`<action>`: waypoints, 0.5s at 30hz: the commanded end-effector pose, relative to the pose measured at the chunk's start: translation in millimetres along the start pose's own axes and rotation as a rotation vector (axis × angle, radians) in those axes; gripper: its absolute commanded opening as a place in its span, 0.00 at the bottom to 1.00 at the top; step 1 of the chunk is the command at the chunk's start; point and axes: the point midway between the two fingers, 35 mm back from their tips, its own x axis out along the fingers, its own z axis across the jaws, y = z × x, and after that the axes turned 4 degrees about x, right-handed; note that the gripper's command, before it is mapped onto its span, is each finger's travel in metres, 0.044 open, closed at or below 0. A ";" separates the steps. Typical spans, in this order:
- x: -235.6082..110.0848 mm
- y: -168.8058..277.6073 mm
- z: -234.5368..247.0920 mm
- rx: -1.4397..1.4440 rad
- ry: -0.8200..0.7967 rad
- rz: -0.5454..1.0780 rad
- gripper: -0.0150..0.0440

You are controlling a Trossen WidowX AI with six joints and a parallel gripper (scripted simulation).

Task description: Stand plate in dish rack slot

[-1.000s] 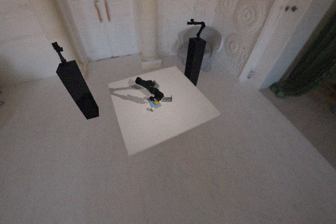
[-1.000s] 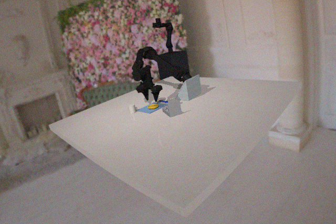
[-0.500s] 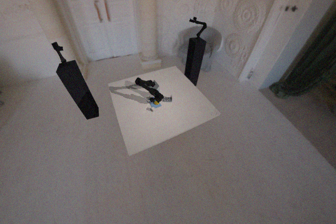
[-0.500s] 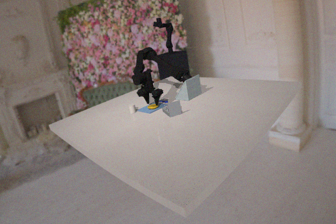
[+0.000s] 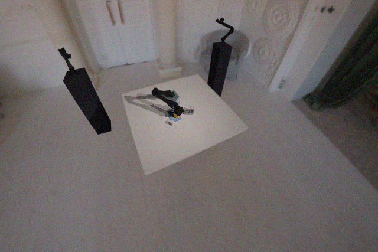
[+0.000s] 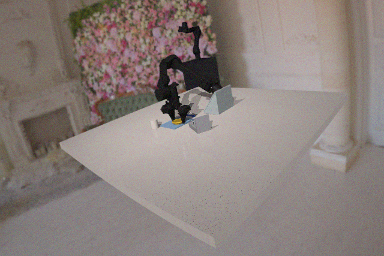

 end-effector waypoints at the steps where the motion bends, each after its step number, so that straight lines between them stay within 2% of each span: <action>1: 1.7 0.2 -0.4 -0.004 0.004 -0.001 0.92; 6: 1.7 0.2 -0.4 -0.004 0.004 -0.001 0.92; 15: 1.7 0.2 -0.4 -0.004 0.004 -0.001 0.82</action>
